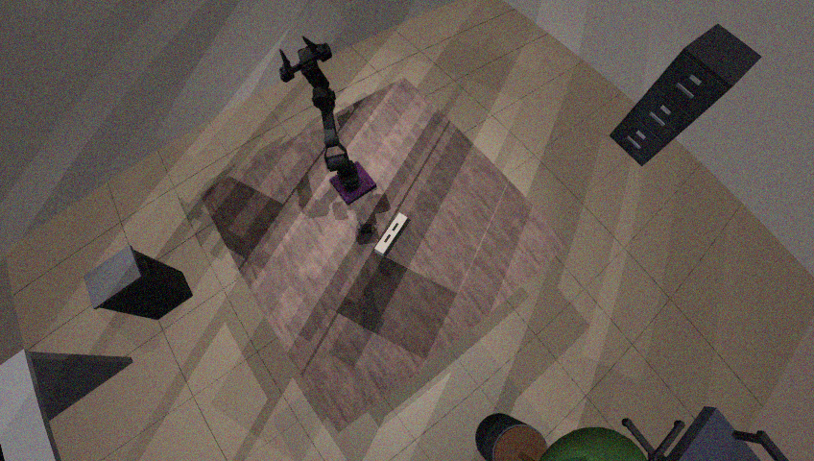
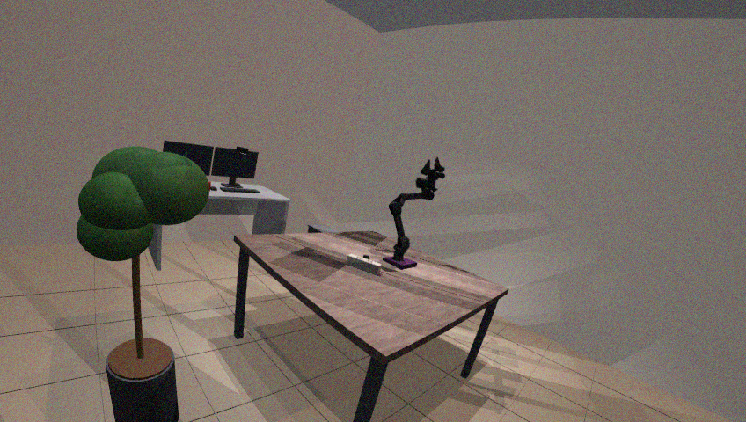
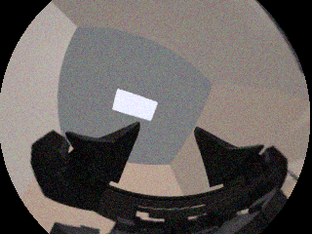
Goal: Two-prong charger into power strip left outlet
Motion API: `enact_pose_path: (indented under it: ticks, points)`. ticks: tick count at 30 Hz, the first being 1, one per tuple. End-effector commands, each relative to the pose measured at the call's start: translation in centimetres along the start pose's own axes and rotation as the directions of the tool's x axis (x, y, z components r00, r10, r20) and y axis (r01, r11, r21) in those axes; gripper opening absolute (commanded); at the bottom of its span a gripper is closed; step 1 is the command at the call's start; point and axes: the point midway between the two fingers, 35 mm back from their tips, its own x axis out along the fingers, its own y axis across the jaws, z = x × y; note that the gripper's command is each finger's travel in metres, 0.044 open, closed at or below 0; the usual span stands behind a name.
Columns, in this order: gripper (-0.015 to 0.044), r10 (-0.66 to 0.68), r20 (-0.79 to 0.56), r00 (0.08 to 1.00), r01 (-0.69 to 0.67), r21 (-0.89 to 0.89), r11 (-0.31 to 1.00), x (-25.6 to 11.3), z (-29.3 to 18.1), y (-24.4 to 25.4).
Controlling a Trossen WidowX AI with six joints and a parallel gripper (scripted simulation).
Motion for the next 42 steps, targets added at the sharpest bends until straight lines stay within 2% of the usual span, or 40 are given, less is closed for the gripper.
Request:
enact_pose_path:
  ticks: [1, 2, 21, 42]
  points:
    - [0.0426, 0.001, 0.002, 1.000, -0.001, 0.000, 1.000, 0.0, 0.1, 0.0]
    - [0.0440, 0.003, 0.010, 1.000, -0.003, 0.000, 1.000, -0.1, 0.2, 0.2]
    - [0.0440, 0.123, 0.234, 0.964, -0.115, -0.047, 0.992, -2.6, 4.9, 5.5]
    - [0.0440, 0.332, 0.428, 0.841, -0.294, -0.155, 0.943, -7.1, 7.8, 13.4]
